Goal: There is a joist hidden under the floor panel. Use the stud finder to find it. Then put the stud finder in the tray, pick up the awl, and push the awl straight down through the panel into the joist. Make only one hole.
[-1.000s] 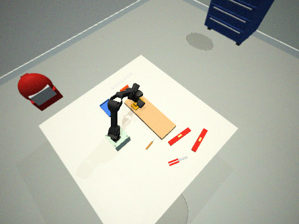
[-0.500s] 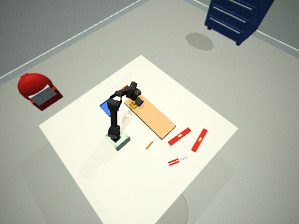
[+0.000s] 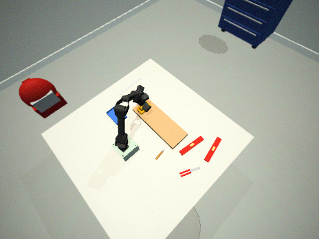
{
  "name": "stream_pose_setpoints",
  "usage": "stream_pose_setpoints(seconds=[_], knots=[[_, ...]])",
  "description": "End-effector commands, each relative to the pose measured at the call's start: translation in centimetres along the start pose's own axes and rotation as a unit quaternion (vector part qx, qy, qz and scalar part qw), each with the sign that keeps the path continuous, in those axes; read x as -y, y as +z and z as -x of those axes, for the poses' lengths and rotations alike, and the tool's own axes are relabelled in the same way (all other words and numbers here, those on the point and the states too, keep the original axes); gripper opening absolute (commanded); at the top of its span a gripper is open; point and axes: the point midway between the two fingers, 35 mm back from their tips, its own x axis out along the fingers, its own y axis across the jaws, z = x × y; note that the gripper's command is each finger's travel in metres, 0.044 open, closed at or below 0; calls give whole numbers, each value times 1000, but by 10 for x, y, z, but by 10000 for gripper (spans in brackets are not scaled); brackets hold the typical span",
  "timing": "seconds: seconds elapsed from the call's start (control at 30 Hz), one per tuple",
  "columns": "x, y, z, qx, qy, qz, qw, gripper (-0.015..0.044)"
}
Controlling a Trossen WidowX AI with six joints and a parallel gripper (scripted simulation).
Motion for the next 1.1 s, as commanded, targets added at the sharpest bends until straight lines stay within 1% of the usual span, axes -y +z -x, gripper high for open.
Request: stream_pose_setpoints(seconds=[0.0,0.17,0.53,1.07], knots=[[-8,1,0,1,2,0,1000,0],[-16,1,0,1,2,0,1000,0],[-15,1,0,1,2,0,1000,0],[9,1,-1,1,1,0,1000,0]])
